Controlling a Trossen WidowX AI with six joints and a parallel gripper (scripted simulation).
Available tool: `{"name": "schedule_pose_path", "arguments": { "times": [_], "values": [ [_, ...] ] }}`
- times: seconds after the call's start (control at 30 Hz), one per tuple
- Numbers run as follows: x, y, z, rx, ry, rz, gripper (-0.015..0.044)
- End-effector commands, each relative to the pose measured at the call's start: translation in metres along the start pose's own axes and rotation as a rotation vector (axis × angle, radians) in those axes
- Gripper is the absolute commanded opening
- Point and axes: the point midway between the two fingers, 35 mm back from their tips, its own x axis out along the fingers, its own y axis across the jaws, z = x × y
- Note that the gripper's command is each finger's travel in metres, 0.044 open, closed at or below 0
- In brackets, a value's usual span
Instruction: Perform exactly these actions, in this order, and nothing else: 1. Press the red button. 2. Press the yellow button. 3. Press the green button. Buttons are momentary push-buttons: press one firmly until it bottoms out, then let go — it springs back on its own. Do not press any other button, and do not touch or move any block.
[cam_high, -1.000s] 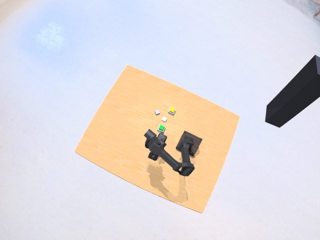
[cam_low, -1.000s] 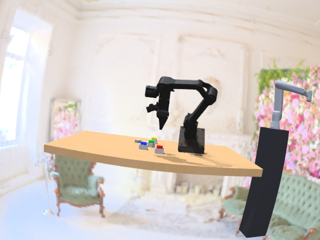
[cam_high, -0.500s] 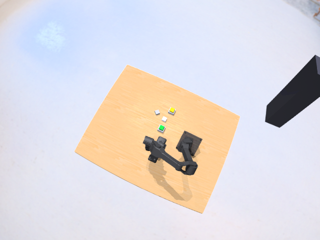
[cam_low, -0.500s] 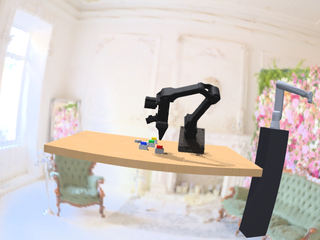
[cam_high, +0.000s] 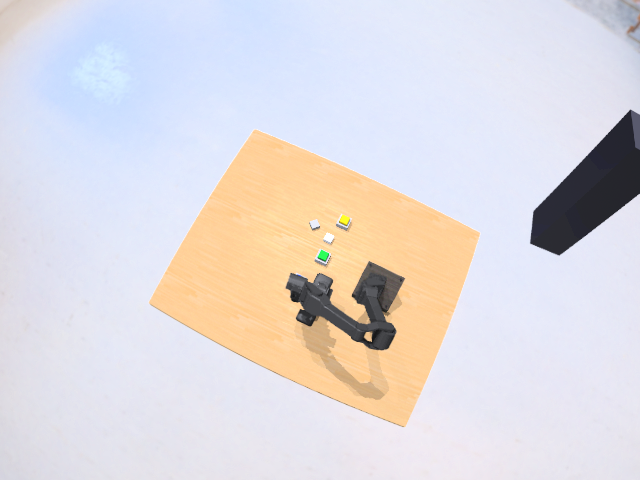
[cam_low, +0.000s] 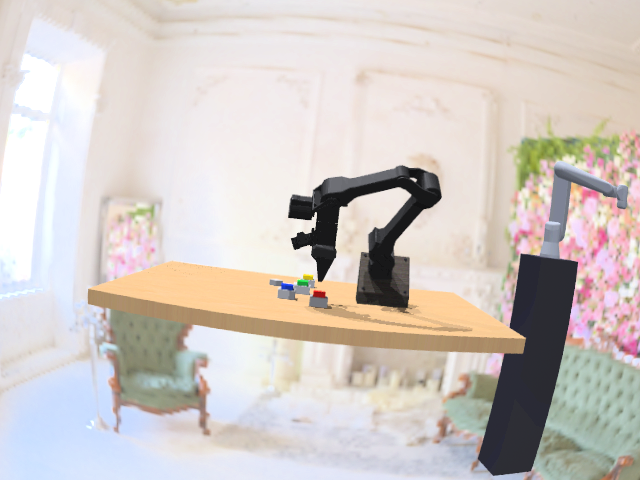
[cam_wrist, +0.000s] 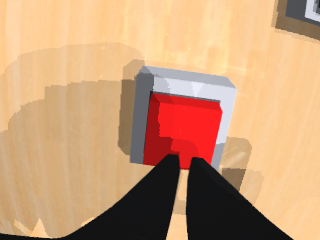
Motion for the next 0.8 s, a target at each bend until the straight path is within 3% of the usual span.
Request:
{"name": "schedule_pose_path", "arguments": {
  "times": [0.0, 0.77],
  "values": [
    [0.006, 0.000, -0.001, 0.004, 0.006, 0.004, 0.0020],
    [0.033, 0.001, -0.002, 0.004, 0.006, 0.007, 0.0020]
  ]
}}
